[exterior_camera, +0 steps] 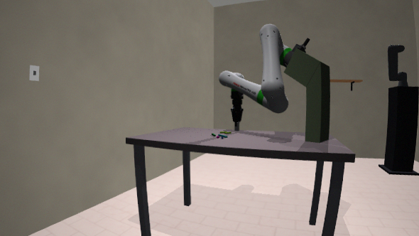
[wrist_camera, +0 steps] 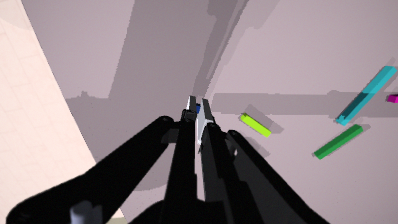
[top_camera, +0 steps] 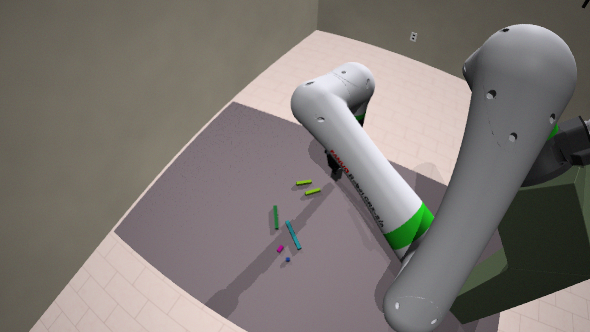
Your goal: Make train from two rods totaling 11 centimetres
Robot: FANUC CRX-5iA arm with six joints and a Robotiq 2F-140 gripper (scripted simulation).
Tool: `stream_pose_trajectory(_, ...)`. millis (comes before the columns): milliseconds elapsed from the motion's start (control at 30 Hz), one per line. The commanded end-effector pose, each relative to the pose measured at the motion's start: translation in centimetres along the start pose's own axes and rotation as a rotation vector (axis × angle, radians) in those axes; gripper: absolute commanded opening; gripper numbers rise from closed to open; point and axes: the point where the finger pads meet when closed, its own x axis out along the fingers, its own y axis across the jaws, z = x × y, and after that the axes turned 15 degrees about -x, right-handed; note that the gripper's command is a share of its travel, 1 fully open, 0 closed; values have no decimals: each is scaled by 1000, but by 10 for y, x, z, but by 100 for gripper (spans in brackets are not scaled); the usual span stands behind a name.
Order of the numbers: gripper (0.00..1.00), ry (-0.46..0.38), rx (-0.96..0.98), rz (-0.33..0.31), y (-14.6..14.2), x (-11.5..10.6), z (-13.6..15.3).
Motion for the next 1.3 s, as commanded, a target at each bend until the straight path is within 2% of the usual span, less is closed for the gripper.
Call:
stream_pose_trajectory(0, 3, 0, 0, 0, 0, 0, 0)
stream_pose_trajectory(433, 3, 0, 0, 0, 0, 10, 0)
stream_pose_trajectory(1267, 3, 0, 0, 0, 0, 12, 0)
